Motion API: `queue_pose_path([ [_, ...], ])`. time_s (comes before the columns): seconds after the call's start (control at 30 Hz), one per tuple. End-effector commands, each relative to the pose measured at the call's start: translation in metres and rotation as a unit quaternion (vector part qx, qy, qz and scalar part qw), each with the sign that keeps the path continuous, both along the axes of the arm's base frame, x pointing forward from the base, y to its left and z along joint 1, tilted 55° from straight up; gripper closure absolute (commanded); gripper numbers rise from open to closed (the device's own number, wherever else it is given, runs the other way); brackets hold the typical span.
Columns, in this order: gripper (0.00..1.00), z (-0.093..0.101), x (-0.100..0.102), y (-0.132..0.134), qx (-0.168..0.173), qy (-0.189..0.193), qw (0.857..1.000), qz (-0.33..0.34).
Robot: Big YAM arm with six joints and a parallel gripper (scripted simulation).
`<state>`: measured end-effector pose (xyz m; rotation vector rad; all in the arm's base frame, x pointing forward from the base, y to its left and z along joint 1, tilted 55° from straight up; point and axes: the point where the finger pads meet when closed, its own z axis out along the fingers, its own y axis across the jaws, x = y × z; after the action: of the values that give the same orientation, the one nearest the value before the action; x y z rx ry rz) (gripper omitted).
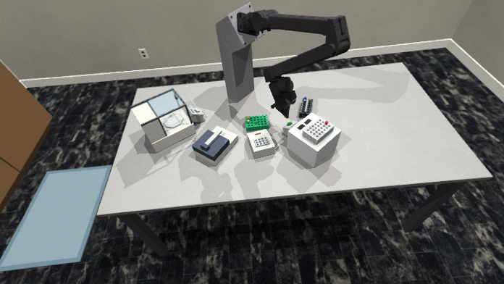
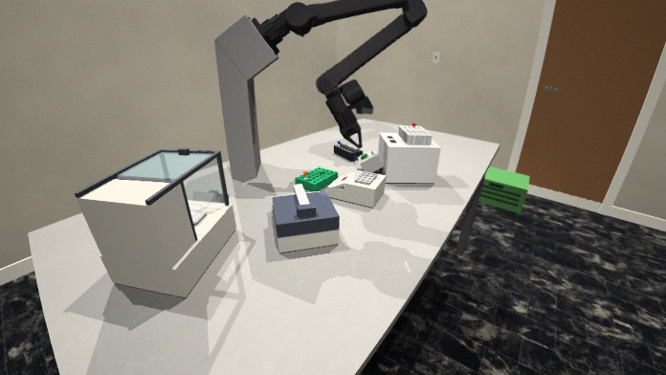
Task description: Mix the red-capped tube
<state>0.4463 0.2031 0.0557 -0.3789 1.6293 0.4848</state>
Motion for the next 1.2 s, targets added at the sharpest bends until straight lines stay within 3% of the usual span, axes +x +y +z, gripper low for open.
queue_pose_path([
  [0.0, 1.00, -0.0087, -0.0012, 0.0069, -0.001, 0.013, 1.000, 0.005],
  [0.17, 1.00, -0.0006, 0.0047, 0.0094, 0.003, 0.004, 1.000, 0.004],
  [1.17, 1.00, -0.0042, 0.0021, 0.0033, -0.002, 0.007, 1.000, 0.000],
])
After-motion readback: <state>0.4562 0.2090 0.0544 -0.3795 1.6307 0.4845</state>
